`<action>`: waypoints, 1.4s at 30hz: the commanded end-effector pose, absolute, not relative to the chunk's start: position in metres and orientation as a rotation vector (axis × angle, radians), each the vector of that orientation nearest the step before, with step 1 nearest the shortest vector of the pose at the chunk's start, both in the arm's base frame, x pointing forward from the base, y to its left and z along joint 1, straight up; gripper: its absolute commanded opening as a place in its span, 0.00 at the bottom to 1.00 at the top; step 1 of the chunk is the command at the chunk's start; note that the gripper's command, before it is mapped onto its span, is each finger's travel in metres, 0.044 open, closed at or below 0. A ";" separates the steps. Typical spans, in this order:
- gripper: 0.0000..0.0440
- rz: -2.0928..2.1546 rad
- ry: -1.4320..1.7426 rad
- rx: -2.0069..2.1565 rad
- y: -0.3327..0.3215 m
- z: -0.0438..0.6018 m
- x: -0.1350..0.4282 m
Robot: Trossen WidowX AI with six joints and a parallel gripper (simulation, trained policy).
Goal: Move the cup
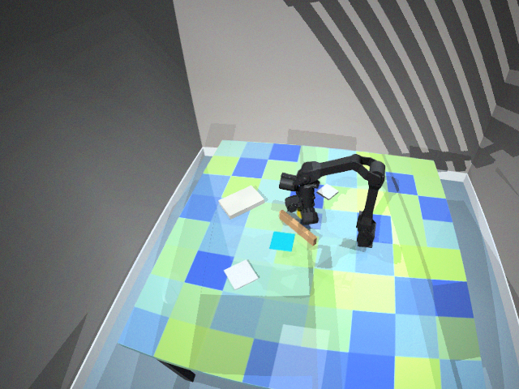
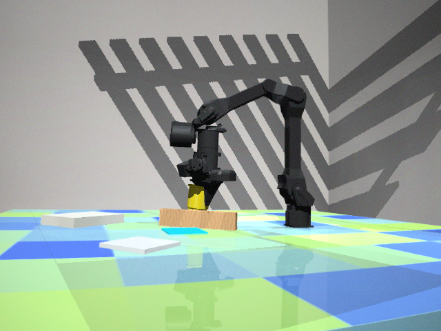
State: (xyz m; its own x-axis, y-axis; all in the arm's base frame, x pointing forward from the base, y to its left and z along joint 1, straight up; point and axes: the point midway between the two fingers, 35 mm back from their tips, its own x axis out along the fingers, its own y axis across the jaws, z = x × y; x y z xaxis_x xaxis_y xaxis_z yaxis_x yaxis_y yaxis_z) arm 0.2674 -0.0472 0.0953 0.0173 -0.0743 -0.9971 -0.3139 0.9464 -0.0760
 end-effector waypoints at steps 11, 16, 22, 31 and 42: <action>0.09 0.220 1.461 -0.350 -0.021 0.117 0.297; 0.08 0.233 1.428 -0.365 -0.007 0.120 0.307; 0.07 0.251 1.394 -0.380 0.012 0.119 0.318; 0.05 0.278 1.357 -0.399 0.043 0.111 0.330; 0.05 0.290 1.348 -0.412 0.069 0.092 0.333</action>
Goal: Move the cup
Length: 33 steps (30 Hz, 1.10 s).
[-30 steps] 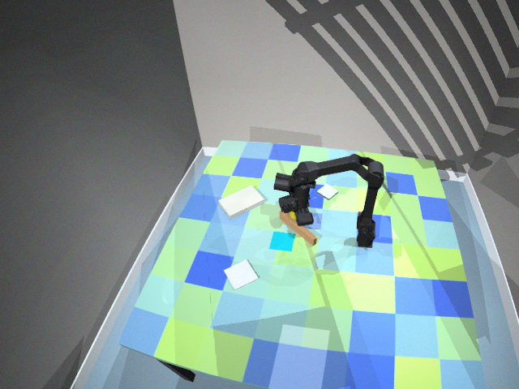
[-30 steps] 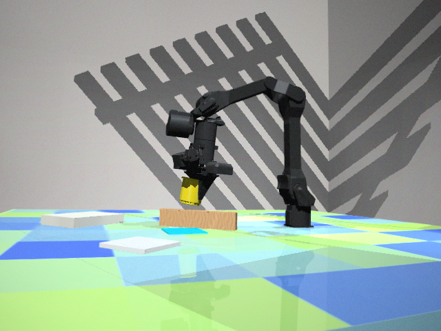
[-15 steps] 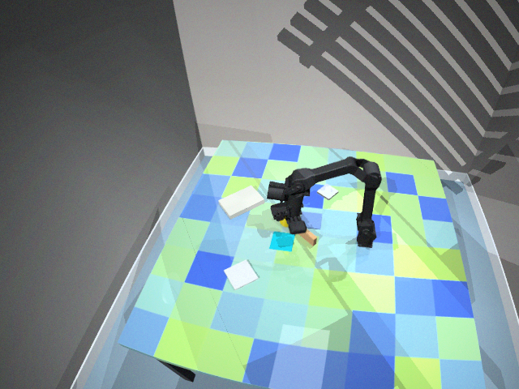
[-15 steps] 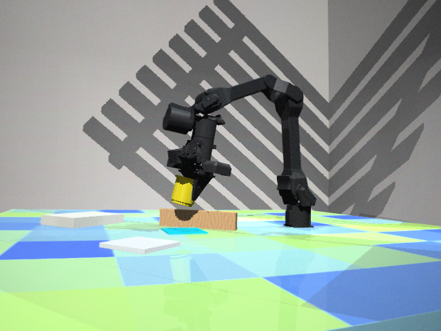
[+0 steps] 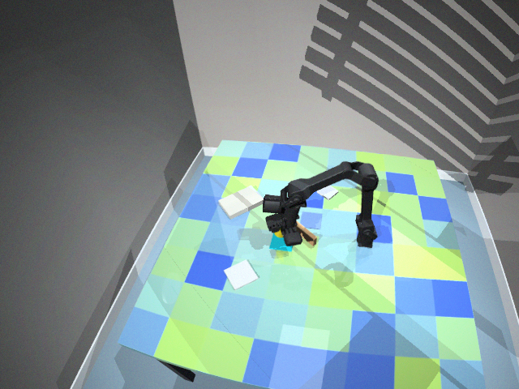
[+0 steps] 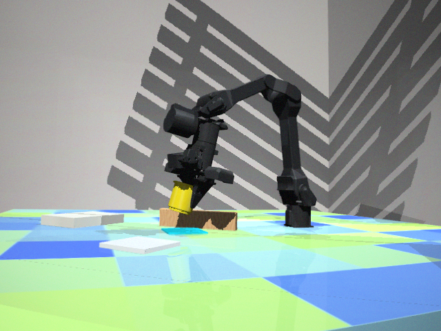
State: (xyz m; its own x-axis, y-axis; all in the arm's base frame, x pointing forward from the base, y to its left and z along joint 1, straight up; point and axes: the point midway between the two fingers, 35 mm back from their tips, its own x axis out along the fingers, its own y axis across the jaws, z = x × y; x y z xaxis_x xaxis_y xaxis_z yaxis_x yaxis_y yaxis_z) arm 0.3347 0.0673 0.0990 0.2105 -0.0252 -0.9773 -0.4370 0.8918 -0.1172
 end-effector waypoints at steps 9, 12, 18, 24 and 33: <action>0.13 0.281 1.360 -0.415 0.069 0.067 0.327; 0.17 0.277 1.354 -0.409 0.068 0.064 0.327; 0.30 0.283 1.296 -0.378 0.070 0.076 0.333; 0.30 0.291 1.261 -0.366 0.069 0.086 0.333; 0.38 0.305 1.228 -0.330 0.067 0.107 0.322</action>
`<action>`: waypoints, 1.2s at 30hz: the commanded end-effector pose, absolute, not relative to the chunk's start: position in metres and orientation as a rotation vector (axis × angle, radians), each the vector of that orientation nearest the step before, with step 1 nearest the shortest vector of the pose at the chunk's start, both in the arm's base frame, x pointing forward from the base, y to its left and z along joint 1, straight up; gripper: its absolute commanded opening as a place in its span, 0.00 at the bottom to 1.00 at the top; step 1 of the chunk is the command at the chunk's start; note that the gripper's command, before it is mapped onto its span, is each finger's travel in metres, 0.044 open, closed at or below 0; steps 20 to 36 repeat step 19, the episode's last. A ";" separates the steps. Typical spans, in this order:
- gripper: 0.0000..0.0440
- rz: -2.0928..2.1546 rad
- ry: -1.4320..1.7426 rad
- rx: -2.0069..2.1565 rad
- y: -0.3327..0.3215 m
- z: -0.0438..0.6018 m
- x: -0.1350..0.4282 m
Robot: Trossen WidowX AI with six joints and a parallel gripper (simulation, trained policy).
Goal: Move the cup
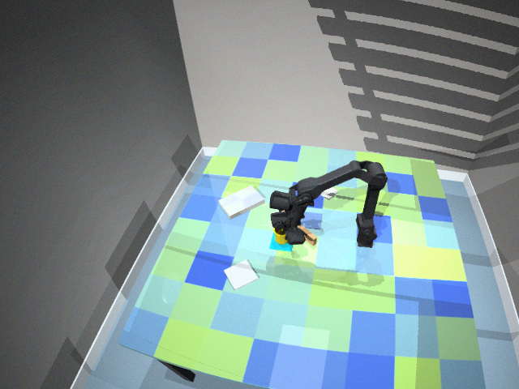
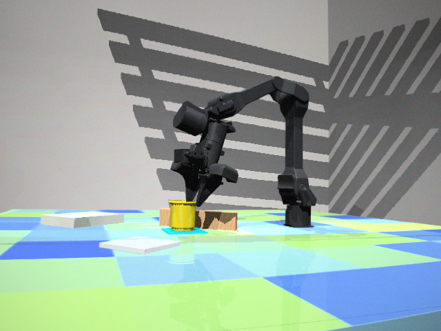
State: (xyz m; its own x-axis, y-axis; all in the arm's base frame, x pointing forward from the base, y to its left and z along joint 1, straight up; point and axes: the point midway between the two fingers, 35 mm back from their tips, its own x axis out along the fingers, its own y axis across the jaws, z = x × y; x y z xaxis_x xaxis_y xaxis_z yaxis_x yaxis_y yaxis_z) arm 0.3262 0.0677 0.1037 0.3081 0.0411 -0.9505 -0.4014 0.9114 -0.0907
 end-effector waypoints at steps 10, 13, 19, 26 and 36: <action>0.52 0.296 1.144 -0.299 0.063 0.139 0.320; 0.68 0.290 1.123 -0.291 0.061 0.148 0.320; 1.00 0.272 1.079 -0.275 0.056 0.168 0.324; 1.00 0.272 1.079 -0.275 0.056 0.168 0.324; 1.00 0.272 1.079 -0.275 0.056 0.168 0.324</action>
